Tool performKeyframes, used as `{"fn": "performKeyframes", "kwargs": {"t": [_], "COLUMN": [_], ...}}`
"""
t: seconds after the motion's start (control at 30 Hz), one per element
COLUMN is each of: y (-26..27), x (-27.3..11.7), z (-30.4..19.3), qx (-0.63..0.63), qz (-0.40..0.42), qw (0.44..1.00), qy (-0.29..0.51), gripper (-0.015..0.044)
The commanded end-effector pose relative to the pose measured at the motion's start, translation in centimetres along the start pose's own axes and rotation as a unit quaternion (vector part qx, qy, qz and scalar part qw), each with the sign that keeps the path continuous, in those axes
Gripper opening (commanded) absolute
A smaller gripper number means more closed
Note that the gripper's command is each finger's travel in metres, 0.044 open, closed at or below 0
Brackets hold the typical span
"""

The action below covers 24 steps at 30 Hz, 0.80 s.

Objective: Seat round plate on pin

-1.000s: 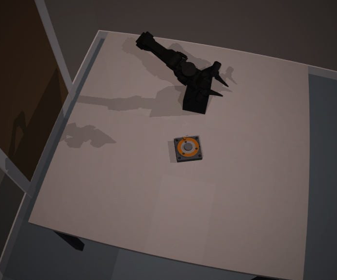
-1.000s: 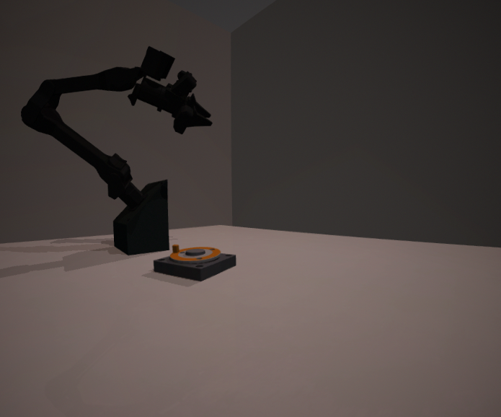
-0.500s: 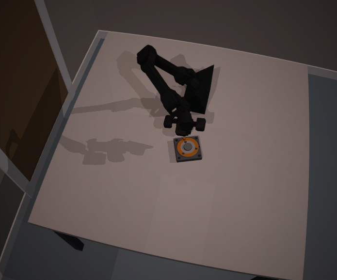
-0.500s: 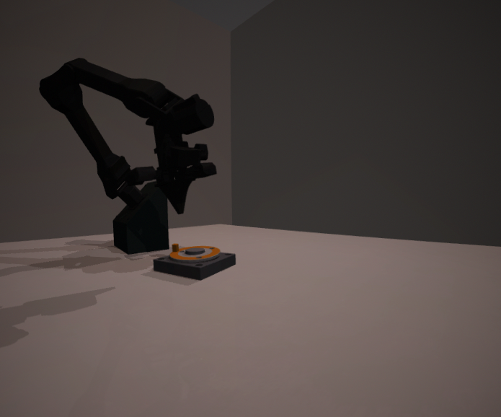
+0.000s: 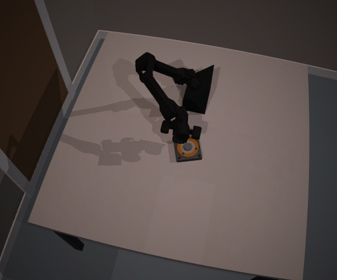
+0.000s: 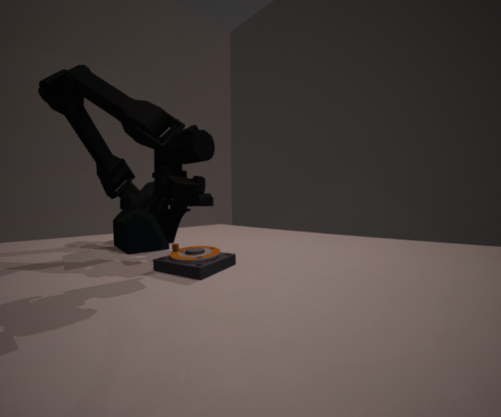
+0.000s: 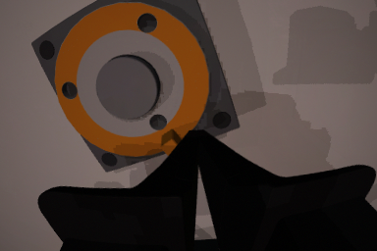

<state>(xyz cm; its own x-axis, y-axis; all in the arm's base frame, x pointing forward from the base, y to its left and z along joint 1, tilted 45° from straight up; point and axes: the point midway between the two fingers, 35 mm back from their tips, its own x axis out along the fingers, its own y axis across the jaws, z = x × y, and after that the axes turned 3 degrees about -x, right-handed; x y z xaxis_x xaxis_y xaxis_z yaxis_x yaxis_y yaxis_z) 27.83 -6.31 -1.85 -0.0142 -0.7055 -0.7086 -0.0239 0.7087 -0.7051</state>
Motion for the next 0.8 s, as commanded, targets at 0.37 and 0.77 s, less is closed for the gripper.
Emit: {"fn": "performKeyframes", "kwargs": {"t": [0.37,0.77], "y": [0.8,2.4], "x": [1.4,1.5], "z": [-1.4,-2.2], "qx": [-0.004,-0.004], "qz": [-0.003,-0.003], "qw": [1.000,1.000], "qy": [0.004,0.004], "gripper": [0.0000,0.0000]}}
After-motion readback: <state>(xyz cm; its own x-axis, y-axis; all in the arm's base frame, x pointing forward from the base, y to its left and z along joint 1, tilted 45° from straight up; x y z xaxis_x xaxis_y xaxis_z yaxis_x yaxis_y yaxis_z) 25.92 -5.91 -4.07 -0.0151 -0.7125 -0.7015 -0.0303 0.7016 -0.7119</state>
